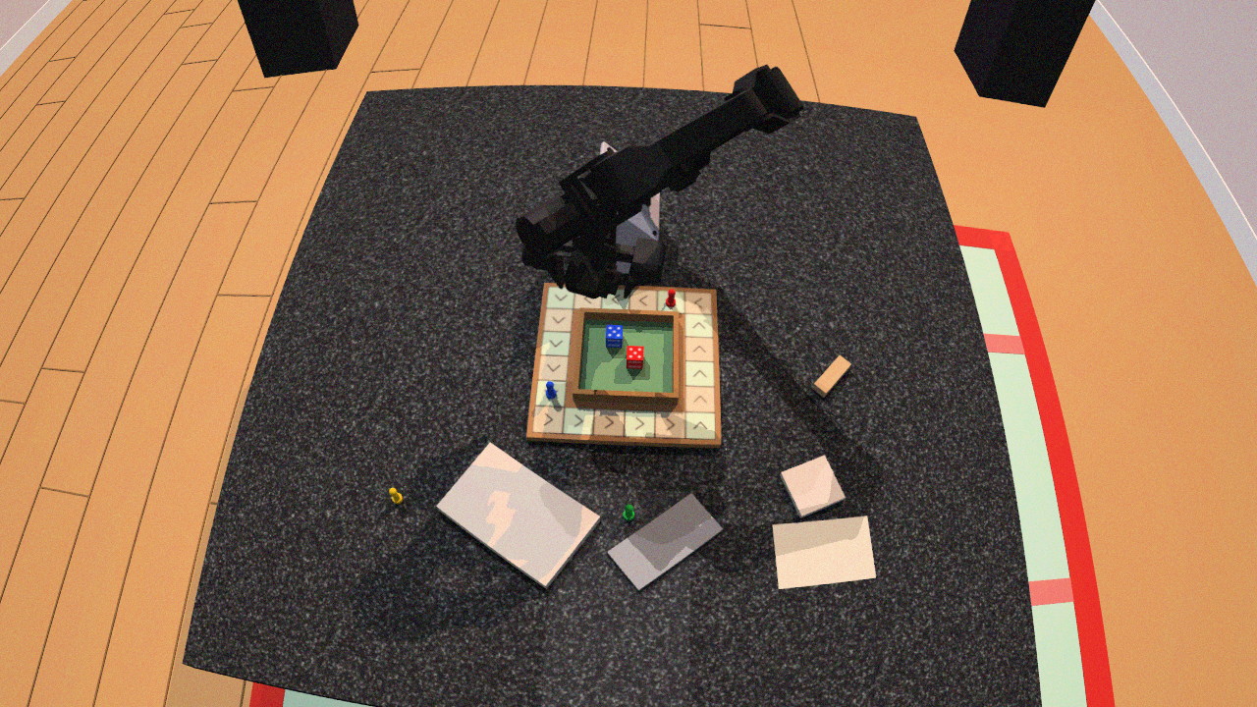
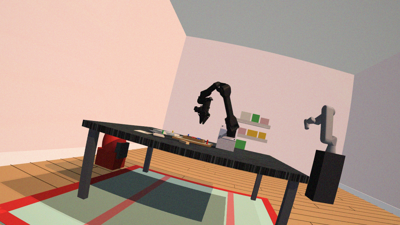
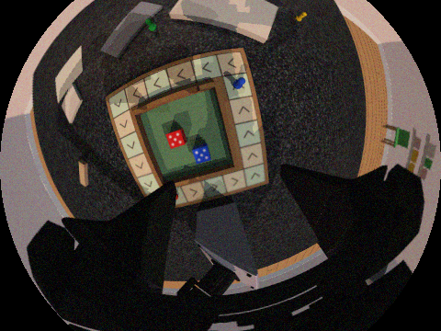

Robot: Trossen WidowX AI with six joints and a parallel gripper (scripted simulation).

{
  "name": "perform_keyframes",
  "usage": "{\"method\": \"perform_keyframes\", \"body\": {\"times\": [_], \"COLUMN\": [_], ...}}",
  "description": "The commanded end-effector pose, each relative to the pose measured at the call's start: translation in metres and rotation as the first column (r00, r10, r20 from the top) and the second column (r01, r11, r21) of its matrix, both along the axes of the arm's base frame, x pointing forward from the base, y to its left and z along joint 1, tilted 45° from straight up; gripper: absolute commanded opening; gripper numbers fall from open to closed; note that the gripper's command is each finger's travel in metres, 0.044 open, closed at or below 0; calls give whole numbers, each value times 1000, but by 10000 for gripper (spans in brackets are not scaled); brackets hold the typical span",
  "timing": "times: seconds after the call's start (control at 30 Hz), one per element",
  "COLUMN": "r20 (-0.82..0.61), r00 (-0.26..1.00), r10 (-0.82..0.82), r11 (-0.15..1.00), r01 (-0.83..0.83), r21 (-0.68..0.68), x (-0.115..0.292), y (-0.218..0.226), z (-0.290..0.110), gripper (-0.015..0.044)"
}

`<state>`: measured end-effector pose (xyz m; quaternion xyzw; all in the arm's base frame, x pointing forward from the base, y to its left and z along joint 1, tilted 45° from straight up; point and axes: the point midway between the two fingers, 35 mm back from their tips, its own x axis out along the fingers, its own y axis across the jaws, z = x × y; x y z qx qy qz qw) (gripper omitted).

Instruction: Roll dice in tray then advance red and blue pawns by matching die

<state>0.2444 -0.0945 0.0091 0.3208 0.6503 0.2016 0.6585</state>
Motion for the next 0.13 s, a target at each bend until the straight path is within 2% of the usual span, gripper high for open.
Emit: {"method": "perform_keyframes", "body": {"times": [0.0, 0.1], "r20": [-11, -11], "r00": [1000, 1000], "r10": [3, 3], "r11": [1000, 1000], "r01": [-2, -2], "r21": [11, 11], "x": [3, 3], "y": [2, 2], "z": [-3, -3], "gripper": [440, 440]}}
